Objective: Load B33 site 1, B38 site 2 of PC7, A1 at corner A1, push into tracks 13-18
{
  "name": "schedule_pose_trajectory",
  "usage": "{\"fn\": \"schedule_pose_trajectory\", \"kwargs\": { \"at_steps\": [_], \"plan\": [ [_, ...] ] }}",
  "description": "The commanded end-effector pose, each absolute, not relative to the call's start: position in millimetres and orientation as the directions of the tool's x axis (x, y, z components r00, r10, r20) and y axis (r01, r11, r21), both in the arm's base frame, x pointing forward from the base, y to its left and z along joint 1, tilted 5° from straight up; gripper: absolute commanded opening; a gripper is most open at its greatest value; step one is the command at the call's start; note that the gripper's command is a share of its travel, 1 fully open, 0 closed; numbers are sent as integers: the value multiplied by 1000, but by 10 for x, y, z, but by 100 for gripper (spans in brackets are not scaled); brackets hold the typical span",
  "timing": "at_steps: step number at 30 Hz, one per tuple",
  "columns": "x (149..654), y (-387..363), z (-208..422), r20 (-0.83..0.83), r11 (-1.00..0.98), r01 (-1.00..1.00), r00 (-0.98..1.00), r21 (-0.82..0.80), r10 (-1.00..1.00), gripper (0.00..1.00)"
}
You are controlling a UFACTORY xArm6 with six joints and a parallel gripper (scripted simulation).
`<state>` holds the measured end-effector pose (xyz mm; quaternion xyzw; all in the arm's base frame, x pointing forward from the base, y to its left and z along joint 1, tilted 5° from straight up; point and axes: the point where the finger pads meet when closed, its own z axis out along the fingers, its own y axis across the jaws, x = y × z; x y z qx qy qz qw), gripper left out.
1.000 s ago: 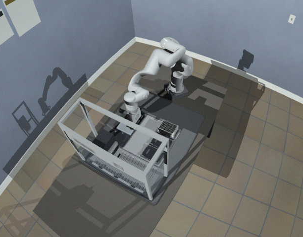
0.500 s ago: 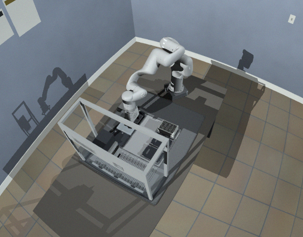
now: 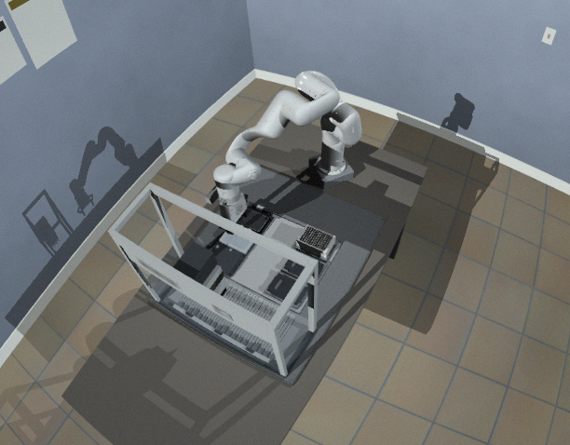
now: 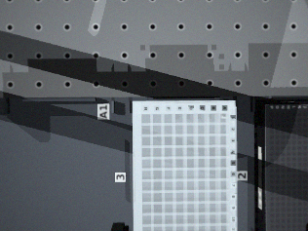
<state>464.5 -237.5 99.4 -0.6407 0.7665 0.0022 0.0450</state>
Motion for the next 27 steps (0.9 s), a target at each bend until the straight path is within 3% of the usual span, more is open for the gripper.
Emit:
{"fn": "schedule_pose_trajectory", "kwargs": {
  "at_steps": [1,27],
  "plan": [
    [4621,-2625,995,-71,178,-982,-174,-59,-982,100],
    [4462,-3523,931,-71,178,-982,-174,-58,-982,100]
  ]
}}
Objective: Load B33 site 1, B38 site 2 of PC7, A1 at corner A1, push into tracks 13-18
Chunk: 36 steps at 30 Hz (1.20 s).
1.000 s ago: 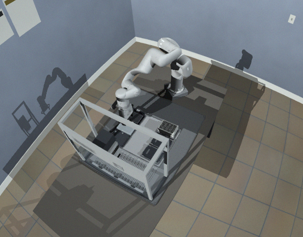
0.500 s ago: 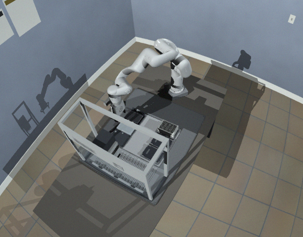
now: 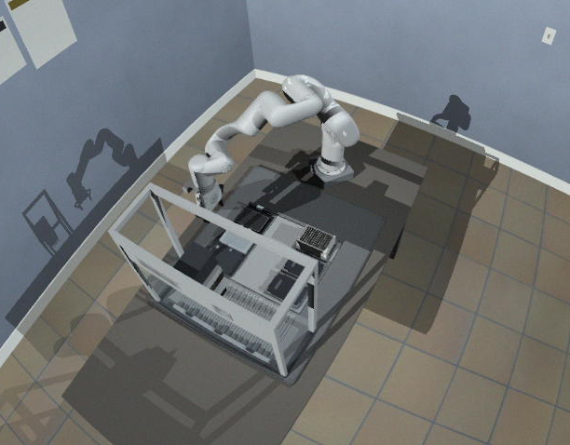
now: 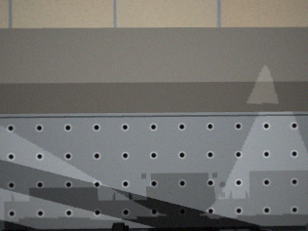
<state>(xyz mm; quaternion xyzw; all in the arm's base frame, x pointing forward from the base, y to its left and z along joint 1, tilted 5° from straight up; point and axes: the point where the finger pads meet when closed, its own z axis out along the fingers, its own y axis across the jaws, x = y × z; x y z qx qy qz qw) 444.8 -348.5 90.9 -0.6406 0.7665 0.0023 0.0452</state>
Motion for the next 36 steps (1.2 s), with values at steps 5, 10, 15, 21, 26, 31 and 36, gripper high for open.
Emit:
{"fn": "schedule_pose_trajectory", "kwargs": {
  "at_steps": [5,10,15,21,26,31,36],
  "plan": [
    [4462,-3523,930,-71,178,-982,-174,-58,-982,100],
    [4462,-3523,931,-71,178,-982,-174,-58,-982,100],
    [4465,-3520,882,-71,178,-982,-174,-58,-982,100],
    [4472,-3514,781,-71,178,-982,-174,-58,-982,100],
    [4478,-3509,698,-71,178,-982,-174,-58,-982,100],
    [4481,-3506,648,-71,178,-982,-174,-58,-982,100],
    [4487,-3501,565,-71,178,-982,-174,-58,-982,100]
  ]
}}
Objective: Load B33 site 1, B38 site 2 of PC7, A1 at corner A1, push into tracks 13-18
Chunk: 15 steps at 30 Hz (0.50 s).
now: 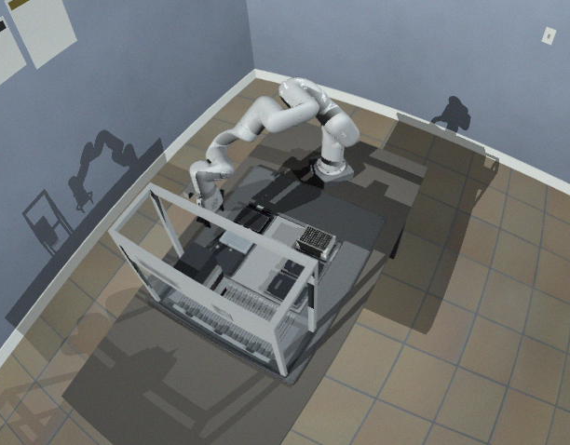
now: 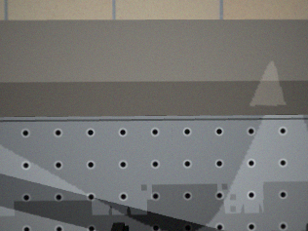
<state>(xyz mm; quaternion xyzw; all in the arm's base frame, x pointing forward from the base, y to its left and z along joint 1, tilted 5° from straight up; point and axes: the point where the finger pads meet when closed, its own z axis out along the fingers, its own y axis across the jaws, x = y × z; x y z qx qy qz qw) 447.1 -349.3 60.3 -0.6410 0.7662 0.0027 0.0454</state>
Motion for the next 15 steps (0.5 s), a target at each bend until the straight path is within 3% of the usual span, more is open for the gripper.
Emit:
{"fn": "schedule_pose_trajectory", "kwargs": {
  "at_steps": [1,15],
  "plan": [
    [4488,-3500,548,-71,178,-982,-174,-58,-982,100],
    [4502,-3488,349,-71,178,-982,-174,-58,-982,100]
  ]
}}
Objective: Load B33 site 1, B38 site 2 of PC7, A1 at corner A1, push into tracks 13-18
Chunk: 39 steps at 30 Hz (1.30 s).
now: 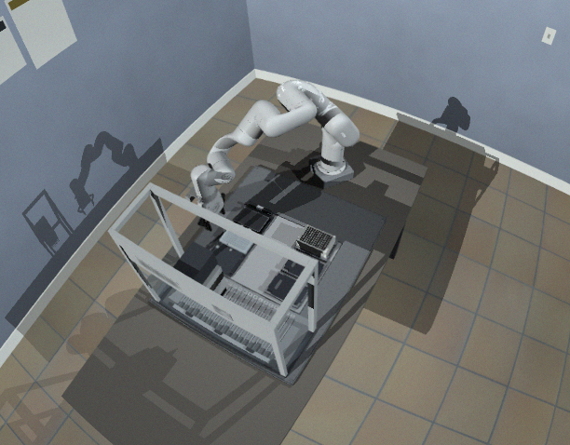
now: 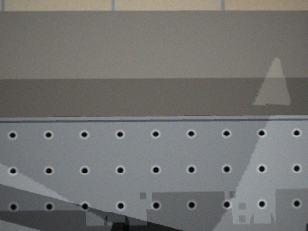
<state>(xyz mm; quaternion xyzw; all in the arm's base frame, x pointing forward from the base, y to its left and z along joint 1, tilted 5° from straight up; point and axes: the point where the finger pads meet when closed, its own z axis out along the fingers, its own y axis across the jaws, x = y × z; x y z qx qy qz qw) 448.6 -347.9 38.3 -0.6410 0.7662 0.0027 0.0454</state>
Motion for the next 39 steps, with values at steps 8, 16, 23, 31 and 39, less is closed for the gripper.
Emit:
{"fn": "schedule_pose_trajectory", "kwargs": {
  "at_steps": [8,16,23,31,39],
  "plan": [
    [4511,-3480,216,-71,178,-982,-174,-58,-982,100],
    [4518,-3473,116,-71,178,-982,-174,-58,-982,100],
    [4526,-3466,0,-71,178,-982,-174,-58,-982,100],
    [4527,-3465,-16,-71,178,-982,-174,-58,-982,100],
    [4528,-3464,-42,-71,178,-982,-174,-58,-982,100]
  ]
}}
